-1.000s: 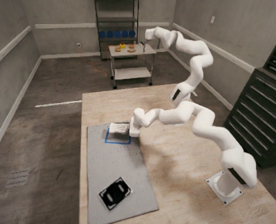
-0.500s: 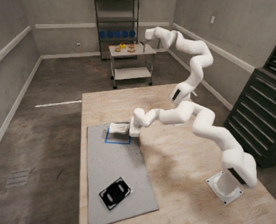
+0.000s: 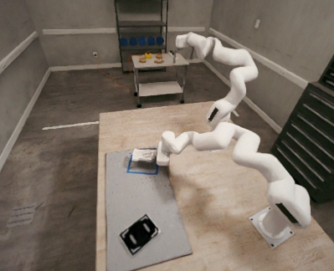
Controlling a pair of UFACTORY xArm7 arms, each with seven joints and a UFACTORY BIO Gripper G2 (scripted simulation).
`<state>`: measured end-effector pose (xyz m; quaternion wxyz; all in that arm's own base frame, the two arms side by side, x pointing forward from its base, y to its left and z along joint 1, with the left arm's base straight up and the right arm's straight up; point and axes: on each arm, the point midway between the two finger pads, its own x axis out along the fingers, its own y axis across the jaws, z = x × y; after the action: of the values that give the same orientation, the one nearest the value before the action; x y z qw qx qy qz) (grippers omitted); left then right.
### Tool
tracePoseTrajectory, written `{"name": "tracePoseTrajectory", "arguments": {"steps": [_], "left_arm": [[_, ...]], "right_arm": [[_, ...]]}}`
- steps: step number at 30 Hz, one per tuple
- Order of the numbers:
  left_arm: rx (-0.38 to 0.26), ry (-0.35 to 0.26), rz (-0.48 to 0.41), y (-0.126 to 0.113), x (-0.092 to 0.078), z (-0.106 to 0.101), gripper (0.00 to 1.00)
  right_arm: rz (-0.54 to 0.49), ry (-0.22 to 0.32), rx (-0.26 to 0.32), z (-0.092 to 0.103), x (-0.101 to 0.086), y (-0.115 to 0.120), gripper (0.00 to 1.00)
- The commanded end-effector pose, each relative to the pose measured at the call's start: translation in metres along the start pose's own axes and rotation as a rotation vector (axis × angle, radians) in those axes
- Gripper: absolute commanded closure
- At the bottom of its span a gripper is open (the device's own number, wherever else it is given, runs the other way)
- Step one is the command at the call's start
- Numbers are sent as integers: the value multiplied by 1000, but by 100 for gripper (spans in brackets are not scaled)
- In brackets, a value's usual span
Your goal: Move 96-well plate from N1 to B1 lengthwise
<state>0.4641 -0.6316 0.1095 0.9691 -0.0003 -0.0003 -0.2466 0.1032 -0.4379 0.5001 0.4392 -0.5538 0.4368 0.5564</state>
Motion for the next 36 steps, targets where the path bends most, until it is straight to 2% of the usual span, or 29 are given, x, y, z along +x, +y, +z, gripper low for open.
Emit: {"name": "tracePoseTrajectory", "arguments": {"steps": [1,36], "left_arm": [[-2,-4,0,0,1,-2,100],[-2,-4,0,0,1,-54,100]], "right_arm": [[0,4,0,0,-2,0,0],[0,4,0,0,-2,0,0]]}}
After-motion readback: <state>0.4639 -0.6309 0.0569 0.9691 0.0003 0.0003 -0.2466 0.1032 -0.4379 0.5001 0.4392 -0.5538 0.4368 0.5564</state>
